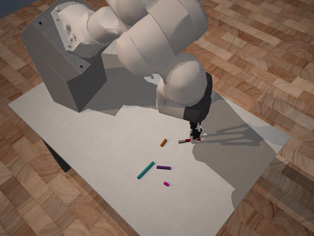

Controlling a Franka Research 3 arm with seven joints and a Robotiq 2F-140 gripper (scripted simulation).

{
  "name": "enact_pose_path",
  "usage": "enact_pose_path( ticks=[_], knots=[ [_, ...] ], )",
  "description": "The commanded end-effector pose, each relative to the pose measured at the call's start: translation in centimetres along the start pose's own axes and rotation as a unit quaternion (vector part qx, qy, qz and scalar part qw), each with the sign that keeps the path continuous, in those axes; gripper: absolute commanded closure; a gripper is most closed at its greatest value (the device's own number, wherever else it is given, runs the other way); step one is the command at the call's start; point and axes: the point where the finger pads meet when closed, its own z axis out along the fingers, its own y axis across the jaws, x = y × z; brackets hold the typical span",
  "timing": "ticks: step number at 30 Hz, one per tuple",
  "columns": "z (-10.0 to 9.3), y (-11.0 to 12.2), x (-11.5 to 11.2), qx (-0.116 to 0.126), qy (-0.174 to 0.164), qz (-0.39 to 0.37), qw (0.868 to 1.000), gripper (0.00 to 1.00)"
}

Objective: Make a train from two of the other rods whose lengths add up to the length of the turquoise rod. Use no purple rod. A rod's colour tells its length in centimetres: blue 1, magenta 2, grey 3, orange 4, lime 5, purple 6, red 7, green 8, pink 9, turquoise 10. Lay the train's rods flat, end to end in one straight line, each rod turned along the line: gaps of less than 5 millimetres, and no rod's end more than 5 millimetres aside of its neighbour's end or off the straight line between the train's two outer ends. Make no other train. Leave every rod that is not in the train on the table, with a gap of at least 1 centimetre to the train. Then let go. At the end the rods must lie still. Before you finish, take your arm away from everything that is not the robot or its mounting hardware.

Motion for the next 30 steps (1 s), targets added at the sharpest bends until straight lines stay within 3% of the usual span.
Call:
enact_pose_path(
  ticks=[1, 30],
  knots=[
    [0.42, 0.19, -0.06, -0.002, 0.000, 0.002, 1.000, 0.85],
    [0.87, 0.19, -0.06, -0.002, 0.000, 0.002, 1.000, 0.85]
  ],
)
